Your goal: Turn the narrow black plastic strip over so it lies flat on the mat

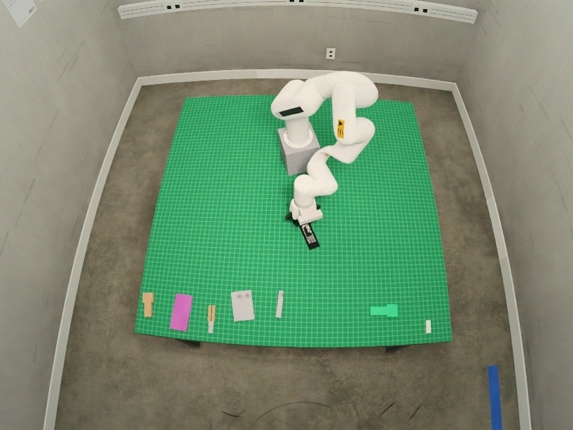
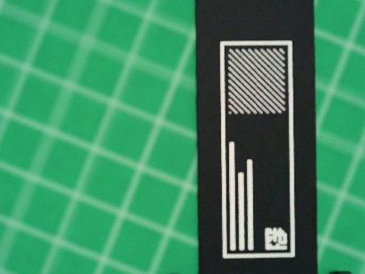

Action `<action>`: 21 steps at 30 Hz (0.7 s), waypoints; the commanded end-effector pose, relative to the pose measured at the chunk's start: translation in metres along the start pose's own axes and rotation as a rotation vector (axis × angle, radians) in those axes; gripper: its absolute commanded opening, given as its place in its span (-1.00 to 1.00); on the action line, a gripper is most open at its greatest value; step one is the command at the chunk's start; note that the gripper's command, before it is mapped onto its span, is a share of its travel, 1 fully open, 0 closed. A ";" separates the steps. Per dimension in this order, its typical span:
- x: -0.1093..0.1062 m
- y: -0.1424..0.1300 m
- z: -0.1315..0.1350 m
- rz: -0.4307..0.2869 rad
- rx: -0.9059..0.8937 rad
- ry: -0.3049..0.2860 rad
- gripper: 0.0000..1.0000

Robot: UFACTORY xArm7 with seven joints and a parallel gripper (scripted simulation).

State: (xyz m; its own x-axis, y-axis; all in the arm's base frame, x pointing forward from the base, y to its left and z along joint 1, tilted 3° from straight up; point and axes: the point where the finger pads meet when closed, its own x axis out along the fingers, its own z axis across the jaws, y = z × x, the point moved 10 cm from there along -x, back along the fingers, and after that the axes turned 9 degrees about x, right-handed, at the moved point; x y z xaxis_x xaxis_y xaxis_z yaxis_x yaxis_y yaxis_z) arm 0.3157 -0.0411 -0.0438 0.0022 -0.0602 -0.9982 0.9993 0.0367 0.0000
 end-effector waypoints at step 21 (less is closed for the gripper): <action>-0.001 0.001 0.000 0.003 0.001 0.000 0.09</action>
